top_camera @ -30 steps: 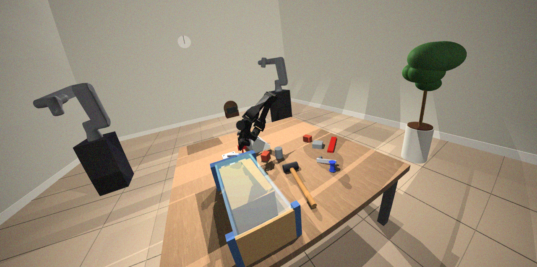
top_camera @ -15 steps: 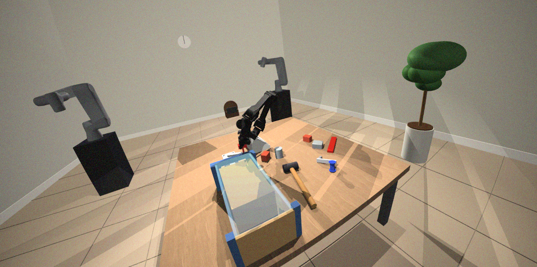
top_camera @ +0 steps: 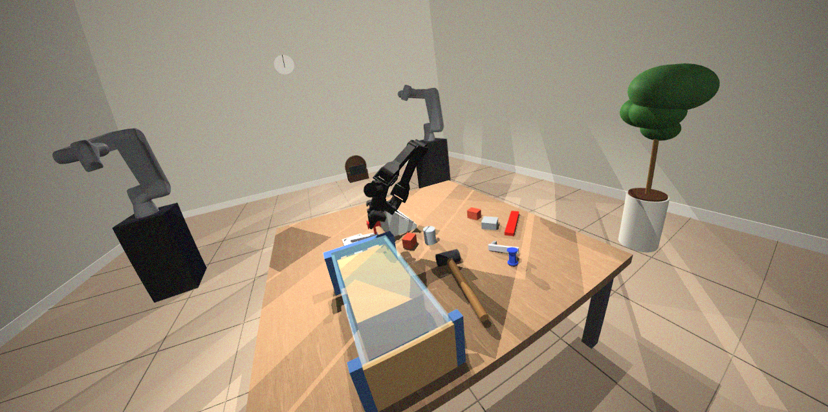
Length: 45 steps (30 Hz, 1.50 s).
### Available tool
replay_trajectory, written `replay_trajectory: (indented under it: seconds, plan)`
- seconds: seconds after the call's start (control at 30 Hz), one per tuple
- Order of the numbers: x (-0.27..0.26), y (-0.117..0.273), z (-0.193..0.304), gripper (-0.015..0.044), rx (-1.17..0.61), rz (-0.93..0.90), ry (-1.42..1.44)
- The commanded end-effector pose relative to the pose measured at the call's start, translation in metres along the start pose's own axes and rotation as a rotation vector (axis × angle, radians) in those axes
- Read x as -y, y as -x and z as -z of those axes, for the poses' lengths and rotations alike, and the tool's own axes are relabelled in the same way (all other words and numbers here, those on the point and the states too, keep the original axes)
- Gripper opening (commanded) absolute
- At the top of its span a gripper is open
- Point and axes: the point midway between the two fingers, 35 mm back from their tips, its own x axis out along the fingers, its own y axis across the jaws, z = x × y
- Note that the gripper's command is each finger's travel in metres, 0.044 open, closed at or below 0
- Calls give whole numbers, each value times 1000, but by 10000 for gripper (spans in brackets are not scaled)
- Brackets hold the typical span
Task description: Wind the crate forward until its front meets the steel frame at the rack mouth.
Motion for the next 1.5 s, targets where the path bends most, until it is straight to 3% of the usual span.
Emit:
replay_trajectory:
  seconds: [0.0,1.47]
  plan:
    - [-15,-2,-2,0,9,-31,-9]
    - [-60,-8,14,0,7,-34,-11]
